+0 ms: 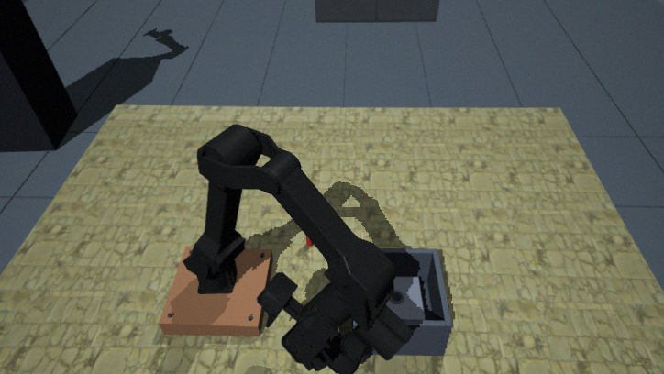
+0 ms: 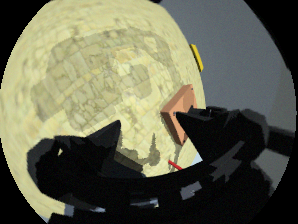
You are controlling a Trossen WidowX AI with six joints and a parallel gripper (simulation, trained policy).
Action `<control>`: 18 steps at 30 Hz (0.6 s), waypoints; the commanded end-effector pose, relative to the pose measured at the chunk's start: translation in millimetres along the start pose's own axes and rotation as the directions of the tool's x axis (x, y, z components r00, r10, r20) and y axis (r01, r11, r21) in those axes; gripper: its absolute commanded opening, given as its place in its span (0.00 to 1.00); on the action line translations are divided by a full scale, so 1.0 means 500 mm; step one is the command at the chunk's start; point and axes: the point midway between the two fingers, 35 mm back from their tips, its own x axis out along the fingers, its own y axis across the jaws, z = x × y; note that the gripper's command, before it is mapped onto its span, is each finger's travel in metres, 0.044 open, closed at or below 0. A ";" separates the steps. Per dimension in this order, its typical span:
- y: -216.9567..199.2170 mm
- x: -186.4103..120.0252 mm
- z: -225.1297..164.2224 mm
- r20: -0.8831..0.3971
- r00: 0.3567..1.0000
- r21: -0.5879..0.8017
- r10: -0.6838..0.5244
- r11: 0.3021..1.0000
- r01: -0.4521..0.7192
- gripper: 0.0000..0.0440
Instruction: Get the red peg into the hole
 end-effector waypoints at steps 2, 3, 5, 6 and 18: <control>0.020 -0.061 -0.047 0.018 0.990 -0.087 0.138 0.987 -0.136 1.00; 0.022 -0.075 -0.058 0.020 0.986 -0.107 0.166 0.981 -0.163 1.00; 0.027 -0.104 -0.079 0.018 0.973 -0.136 0.229 0.965 -0.225 1.00; 0.029 -0.118 -0.090 0.017 0.966 -0.153 0.259 0.955 -0.254 1.00; -0.052 -0.247 -0.255 -0.045 0.867 -0.417 0.496 0.780 -0.467 1.00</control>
